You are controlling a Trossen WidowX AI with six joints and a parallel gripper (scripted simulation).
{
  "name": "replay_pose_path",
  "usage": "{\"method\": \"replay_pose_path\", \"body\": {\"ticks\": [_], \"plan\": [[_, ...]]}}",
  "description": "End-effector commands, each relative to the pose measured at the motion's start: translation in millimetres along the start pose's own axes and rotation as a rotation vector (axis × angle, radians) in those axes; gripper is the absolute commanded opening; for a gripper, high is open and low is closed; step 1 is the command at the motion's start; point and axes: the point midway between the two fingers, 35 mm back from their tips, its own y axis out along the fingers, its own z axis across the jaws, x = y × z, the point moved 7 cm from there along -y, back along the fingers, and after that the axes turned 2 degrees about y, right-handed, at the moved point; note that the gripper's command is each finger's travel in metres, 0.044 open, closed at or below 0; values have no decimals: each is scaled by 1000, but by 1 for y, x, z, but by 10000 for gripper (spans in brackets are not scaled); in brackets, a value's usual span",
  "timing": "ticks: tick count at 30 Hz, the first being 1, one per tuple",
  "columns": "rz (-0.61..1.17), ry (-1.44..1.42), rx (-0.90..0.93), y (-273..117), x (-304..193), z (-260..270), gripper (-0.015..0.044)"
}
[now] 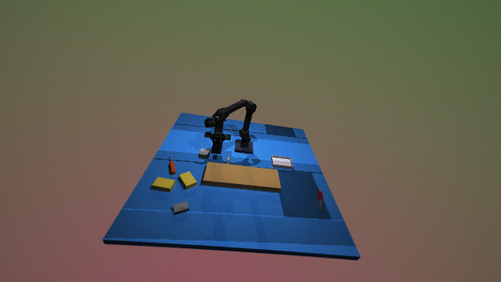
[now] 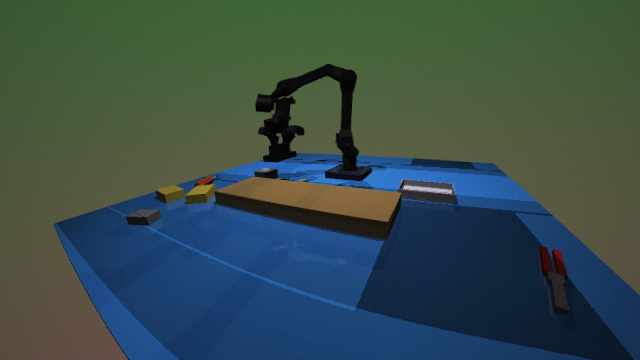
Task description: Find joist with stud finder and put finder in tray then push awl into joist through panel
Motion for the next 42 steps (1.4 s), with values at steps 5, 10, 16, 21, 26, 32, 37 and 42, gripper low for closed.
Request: {"method": "replay_pose_path", "body": {"ticks": [5,10,16,21,26,32,37,42], "plan": [[-6,3,-4,-13,11,0,0],[-6,1,-4,-12,34,-4,0],[-7,-1,-3,-9,66,-6,0],[-8,-3,-3,-6,92,-5,0],[-11,-5,-2,0,119,-2,0],[-15,-7,-1,7,151,6,0],[-19,-9,1,15,177,15,0],[-20,-9,2,18,184,19,0]]}}
